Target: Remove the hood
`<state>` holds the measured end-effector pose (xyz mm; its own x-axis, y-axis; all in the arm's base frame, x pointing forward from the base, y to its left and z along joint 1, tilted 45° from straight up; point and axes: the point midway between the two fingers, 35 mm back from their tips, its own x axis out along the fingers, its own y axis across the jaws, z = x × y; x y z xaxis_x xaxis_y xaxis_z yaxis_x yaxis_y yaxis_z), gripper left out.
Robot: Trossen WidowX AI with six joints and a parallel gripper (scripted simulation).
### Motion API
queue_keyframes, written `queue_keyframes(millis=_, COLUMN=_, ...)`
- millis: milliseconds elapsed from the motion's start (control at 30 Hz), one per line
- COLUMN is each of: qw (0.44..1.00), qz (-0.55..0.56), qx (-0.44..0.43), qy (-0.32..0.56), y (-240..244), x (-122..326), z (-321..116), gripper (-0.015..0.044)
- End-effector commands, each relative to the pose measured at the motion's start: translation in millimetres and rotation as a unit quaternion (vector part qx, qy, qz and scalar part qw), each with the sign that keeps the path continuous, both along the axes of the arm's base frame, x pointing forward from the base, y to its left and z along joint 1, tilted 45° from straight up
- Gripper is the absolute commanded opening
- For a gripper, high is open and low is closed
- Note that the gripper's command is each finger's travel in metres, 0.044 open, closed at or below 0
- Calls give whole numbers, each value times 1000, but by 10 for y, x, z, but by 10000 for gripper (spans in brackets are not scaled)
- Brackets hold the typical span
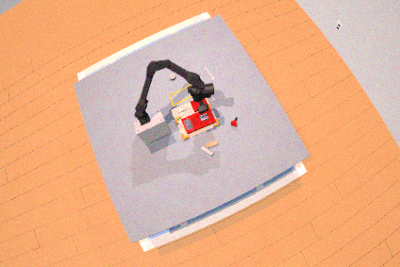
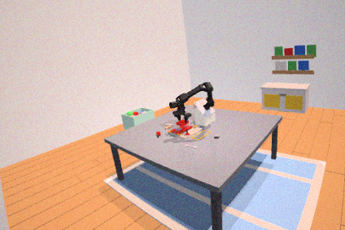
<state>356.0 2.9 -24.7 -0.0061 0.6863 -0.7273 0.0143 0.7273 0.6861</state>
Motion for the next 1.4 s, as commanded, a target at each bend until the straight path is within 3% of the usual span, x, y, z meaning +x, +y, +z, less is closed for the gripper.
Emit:
queue_keyframes(millis=0, qw=1000, qz=-2, qx=2, qy=1, y=108, x=-15, z=106, gripper=0)
queue_keyframes(millis=1367, qw=1000, qz=1, qx=10, qy=1, y=1038, x=-494, z=1033, gripper=0)
